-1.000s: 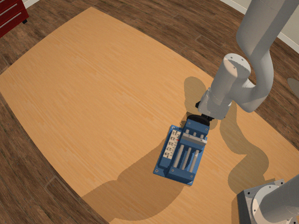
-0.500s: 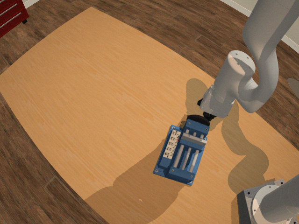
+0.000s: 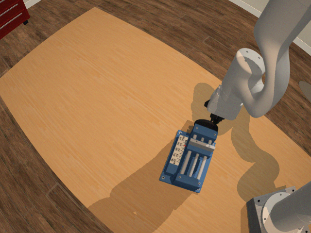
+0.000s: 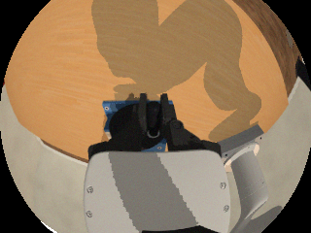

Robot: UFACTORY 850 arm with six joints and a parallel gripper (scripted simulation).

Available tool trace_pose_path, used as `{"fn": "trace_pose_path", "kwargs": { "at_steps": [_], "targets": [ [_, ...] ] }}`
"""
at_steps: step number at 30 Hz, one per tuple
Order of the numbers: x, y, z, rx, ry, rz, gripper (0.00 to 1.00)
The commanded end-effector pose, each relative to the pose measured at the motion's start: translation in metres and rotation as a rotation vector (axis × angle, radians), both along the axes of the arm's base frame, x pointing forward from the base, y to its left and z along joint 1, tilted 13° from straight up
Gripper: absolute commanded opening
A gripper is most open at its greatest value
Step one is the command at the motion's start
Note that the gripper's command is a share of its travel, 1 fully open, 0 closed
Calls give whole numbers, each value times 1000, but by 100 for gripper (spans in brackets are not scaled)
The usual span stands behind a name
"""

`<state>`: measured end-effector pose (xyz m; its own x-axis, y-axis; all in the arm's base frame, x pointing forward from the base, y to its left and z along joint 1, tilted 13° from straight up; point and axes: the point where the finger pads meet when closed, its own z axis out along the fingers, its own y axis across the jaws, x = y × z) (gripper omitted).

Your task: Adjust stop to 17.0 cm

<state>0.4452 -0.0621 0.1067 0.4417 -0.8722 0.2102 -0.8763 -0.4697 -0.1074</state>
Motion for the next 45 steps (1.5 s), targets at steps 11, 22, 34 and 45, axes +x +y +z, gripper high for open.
{"fn": "trace_pose_path", "kwargs": {
  "at_steps": [11, 22, 34, 45],
  "targets": [
    [27, 16, 12, 5, 15, 0, 6],
    [52, 21, -20, 5, 15, -1, 6],
    [49, 16, -34, 5, 15, -1, 6],
    [43, 12, -42, 5, 15, -1, 6]
  ]
}}
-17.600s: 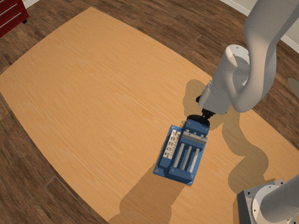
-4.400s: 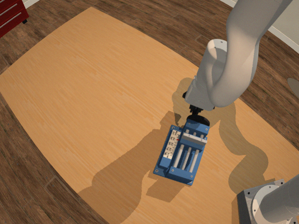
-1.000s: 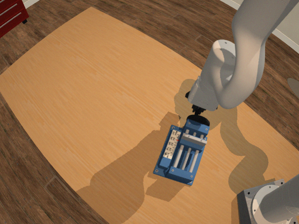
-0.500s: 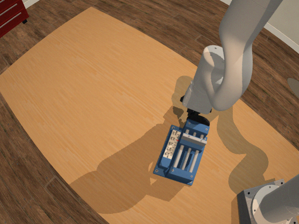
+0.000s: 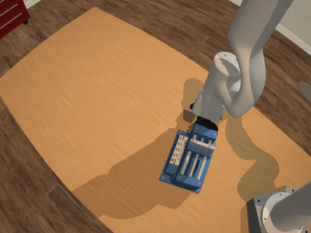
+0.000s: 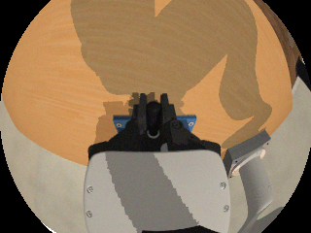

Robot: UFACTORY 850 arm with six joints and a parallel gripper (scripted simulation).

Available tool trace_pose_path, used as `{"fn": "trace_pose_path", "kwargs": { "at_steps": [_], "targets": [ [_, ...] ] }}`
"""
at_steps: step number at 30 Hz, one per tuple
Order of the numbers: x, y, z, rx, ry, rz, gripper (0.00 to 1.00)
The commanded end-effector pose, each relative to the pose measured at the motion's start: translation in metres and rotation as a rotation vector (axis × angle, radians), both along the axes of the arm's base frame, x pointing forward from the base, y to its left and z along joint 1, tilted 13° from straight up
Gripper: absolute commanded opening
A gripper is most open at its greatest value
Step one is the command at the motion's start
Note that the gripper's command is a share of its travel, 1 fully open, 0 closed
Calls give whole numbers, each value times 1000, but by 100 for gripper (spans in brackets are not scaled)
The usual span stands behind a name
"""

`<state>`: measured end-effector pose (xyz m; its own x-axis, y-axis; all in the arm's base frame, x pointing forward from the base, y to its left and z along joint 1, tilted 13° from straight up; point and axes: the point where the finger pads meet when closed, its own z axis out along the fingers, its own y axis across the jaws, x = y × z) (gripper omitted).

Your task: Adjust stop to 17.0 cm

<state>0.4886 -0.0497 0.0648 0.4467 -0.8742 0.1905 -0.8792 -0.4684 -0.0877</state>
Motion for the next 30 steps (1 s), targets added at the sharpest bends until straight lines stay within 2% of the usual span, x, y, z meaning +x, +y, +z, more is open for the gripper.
{"fn": "trace_pose_path", "kwargs": {
  "at_steps": [1, 22, 30],
  "targets": [
    [-1, -1, -1, -4, -12, 0, 6],
    [-20, -12, -6, -4, -12, 0, 6],
    [-39, -19, 5, -4, -12, 0, 6]
  ]
}}
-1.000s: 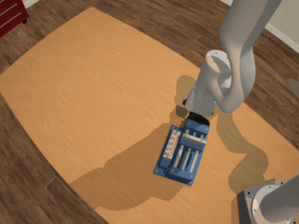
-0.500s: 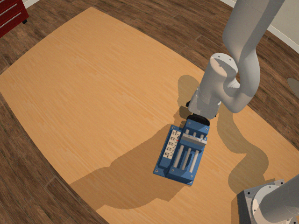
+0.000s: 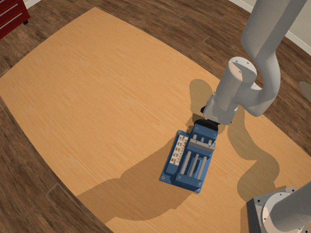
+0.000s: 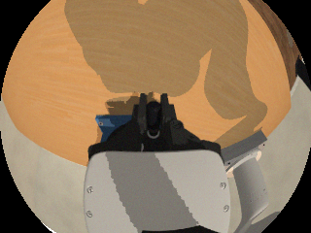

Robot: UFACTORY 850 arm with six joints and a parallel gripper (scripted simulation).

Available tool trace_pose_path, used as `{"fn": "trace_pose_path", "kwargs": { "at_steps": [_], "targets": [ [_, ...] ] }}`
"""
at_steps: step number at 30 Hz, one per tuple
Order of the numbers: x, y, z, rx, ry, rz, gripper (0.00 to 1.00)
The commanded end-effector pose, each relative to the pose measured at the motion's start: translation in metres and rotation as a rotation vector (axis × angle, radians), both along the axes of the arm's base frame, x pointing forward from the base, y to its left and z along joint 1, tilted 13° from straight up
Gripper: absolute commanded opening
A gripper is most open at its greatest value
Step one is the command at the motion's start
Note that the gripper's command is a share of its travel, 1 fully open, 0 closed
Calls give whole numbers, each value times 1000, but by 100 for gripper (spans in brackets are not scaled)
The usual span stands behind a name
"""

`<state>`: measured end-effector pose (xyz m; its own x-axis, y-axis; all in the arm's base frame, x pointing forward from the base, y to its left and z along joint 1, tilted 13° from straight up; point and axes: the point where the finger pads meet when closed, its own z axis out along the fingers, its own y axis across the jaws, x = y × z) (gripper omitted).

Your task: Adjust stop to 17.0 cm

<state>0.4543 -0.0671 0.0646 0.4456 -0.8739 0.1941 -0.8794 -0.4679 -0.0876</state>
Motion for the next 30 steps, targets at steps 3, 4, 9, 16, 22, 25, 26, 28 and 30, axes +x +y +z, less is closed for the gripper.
{"fn": "trace_pose_path", "kwargs": {
  "at_steps": [3, 4, 9, 16, 22, 25, 26, 28, 30],
  "targets": [
    [-7, -2, 8, -1, -10, 1, 6],
    [-7, -2, 8, -1, -10, 1, 6],
    [-9, -2, 12, -1, -10, 1, 6],
    [-11, -2, 17, -1, -10, 1, 6],
    [-12, -2, 19, -1, -10, 1, 6],
    [-12, -2, 20, -1, -10, 1, 6],
    [-12, -2, 21, -1, -10, 1, 6],
    [-12, -2, 21, -1, -10, 1, 6],
    [-12, -2, 22, -1, -10, 1, 6]
  ]
}}
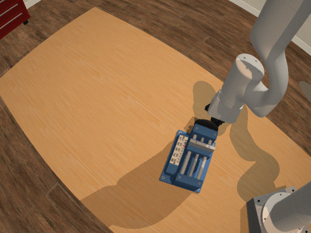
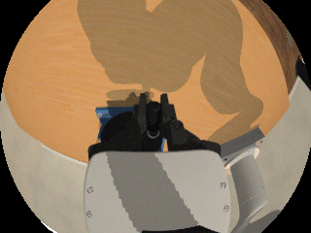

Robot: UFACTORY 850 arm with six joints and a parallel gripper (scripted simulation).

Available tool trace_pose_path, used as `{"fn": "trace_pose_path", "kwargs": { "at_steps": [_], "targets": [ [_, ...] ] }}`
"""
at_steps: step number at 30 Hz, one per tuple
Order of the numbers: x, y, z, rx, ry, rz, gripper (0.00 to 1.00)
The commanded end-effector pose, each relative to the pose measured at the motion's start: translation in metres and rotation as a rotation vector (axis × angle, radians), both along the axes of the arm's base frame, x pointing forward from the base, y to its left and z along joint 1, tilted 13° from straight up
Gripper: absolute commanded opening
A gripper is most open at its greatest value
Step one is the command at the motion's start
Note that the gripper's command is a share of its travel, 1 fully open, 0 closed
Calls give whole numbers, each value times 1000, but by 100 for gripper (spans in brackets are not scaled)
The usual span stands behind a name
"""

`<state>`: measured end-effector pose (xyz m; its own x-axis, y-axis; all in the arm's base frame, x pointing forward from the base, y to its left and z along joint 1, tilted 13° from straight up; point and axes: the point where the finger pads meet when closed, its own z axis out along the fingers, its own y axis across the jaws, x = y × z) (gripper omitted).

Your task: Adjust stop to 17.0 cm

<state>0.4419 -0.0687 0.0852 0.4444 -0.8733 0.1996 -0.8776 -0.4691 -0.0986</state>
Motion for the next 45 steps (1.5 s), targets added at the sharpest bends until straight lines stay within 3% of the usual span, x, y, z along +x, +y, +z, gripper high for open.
{"fn": "trace_pose_path", "kwargs": {
  "at_steps": [1, 45],
  "targets": [
    [0, 0, 2, -1, 2, 0, 6],
    [0, 1, 8, -1, 2, 0, 6]
  ]
}}
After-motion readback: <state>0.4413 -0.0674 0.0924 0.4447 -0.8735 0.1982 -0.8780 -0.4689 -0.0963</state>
